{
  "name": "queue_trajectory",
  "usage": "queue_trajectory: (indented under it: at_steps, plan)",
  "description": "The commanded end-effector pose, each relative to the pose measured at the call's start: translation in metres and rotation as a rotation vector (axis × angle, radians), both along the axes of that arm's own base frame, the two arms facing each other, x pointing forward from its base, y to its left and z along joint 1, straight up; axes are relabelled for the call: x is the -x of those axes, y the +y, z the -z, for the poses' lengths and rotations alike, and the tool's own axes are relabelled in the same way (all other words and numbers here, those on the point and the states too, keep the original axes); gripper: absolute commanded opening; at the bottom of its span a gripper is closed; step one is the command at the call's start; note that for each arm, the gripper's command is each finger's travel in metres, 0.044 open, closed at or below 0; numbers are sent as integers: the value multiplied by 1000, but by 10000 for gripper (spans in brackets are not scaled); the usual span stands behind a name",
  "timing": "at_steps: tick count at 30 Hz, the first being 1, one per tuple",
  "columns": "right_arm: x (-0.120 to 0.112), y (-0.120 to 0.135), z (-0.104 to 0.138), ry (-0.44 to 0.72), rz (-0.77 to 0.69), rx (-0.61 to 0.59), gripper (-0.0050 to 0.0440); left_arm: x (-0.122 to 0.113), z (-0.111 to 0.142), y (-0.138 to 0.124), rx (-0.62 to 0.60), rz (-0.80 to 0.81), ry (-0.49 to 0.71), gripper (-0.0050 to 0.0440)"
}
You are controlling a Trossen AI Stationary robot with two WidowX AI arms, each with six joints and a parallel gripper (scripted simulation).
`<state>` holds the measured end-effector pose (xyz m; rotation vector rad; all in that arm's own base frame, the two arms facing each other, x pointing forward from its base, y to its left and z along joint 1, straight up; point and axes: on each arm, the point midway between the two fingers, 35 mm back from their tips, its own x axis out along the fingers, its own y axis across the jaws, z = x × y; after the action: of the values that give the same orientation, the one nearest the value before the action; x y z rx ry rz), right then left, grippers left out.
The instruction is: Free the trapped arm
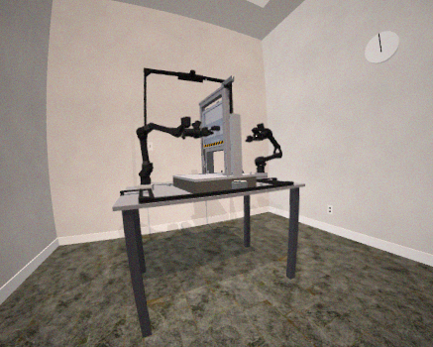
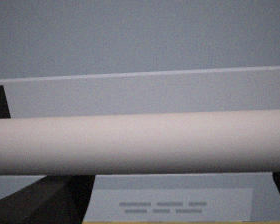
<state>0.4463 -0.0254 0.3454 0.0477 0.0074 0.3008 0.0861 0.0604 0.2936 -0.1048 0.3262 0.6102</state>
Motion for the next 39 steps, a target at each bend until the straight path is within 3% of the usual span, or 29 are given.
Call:
queue_trajectory:
  at_steps: [1,13,39]
  plan:
    - [14,-4,-48,-123,17,13,400,4,-2,-3,-1,0,-7,400]
    - [12,-3,-42,-123,17,13,400,4,-2,-3,-1,0,-7,400]
    - [4,-1,31,-123,17,13,400,4,-2,-3,-1,0,-7,400]
